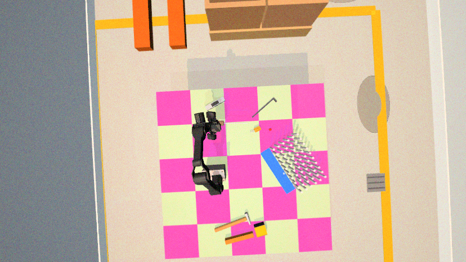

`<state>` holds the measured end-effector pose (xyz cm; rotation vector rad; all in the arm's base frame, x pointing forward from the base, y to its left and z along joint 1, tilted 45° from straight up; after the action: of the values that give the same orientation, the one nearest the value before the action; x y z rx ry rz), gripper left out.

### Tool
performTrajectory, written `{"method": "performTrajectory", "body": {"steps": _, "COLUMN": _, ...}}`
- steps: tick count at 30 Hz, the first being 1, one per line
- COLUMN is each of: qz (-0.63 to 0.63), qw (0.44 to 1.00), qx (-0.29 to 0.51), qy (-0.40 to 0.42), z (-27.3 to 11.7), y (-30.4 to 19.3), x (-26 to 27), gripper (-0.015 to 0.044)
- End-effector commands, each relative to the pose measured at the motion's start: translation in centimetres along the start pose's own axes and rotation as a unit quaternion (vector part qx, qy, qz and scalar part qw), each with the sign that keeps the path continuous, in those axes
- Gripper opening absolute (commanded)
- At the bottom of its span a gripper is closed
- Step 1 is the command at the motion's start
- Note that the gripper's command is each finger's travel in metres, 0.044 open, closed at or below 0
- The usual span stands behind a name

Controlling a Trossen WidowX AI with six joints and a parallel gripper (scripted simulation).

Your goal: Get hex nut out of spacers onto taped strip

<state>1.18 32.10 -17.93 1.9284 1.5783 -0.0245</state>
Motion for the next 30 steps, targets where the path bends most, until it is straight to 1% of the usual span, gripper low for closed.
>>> {"method": "performTrajectory", "body": {"steps": 1, "qz": 0.001, "qw": 1.000, "qx": 0.000, "qy": -0.001, "z": 0.5, "y": -0.2, "x": -0.2, "gripper": 0.0000}}
{"method": "performTrajectory", "body": {"steps": 30, "qz": 0.001, "qw": 1.000, "qx": 0.000, "qy": -0.001, "z": 3.9, "y": -1.5, "x": -1.7, "gripper": 0.0000}}
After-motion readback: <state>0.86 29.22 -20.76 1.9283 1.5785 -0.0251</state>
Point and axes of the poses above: the point midway between the two fingers, 35 mm back from their tips, its own z axis out along the fingers, its own x axis across the jaws, y = z × x, the point moved 8 cm from there along -z, back along the fingers, and after that the axes turned 8 degrees about z, right-handed, at the moved point
